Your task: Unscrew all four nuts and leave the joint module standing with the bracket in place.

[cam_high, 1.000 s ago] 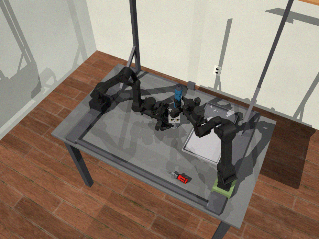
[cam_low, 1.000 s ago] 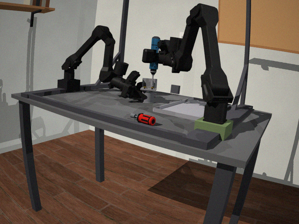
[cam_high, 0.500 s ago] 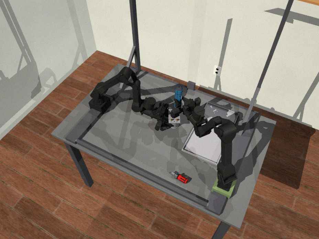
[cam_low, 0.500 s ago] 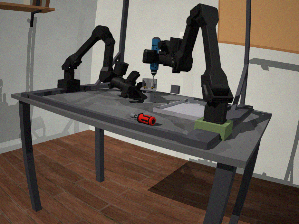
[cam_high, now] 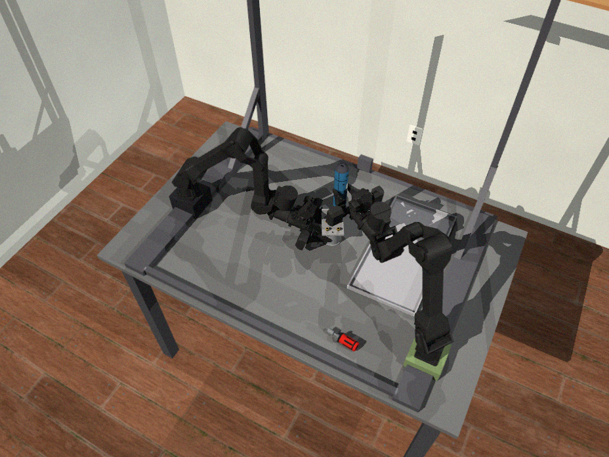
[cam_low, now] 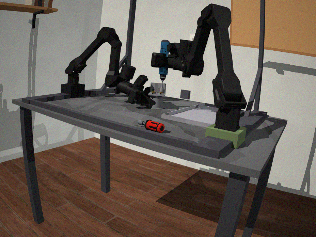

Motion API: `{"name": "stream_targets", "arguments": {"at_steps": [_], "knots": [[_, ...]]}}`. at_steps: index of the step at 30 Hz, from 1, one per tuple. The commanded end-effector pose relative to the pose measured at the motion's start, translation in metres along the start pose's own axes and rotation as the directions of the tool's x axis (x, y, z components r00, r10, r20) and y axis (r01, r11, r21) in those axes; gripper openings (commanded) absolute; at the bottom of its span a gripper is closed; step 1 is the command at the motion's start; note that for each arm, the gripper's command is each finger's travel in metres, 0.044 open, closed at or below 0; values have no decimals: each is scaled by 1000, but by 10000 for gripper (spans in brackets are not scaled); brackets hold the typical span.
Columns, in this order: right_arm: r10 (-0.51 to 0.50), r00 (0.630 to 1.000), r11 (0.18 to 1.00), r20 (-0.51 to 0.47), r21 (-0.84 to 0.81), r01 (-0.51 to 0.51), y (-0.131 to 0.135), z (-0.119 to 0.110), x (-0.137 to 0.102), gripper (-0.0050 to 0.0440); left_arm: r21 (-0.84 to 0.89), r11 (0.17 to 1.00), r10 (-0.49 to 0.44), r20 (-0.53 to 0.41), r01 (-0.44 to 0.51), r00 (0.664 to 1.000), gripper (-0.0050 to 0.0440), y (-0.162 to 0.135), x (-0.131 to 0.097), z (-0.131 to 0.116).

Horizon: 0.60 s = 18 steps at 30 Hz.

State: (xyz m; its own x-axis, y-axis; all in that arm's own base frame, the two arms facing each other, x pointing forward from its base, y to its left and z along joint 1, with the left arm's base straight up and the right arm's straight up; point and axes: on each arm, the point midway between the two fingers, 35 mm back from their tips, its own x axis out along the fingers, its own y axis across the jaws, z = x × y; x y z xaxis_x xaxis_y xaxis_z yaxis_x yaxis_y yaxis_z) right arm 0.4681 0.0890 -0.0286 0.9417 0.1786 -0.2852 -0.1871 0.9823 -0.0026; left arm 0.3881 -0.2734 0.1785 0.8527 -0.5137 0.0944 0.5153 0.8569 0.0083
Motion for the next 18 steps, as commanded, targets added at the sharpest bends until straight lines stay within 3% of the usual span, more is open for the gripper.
{"name": "stream_targets", "arguments": {"at_steps": [1, 2, 18], "knots": [[0, 999, 1000, 38, 3, 0, 0, 16, 1, 242, -11, 1000, 3, 79, -2, 997, 162, 2, 5, 41], [0, 999, 1000, 38, 3, 0, 0, 16, 1, 242, -9, 1000, 2, 57, -2, 998, 162, 2, 4, 31], [0, 999, 1000, 38, 3, 0, 0, 16, 1, 242, -19, 1000, 7, 63, -6, 998, 162, 3, 2, 7]]}}
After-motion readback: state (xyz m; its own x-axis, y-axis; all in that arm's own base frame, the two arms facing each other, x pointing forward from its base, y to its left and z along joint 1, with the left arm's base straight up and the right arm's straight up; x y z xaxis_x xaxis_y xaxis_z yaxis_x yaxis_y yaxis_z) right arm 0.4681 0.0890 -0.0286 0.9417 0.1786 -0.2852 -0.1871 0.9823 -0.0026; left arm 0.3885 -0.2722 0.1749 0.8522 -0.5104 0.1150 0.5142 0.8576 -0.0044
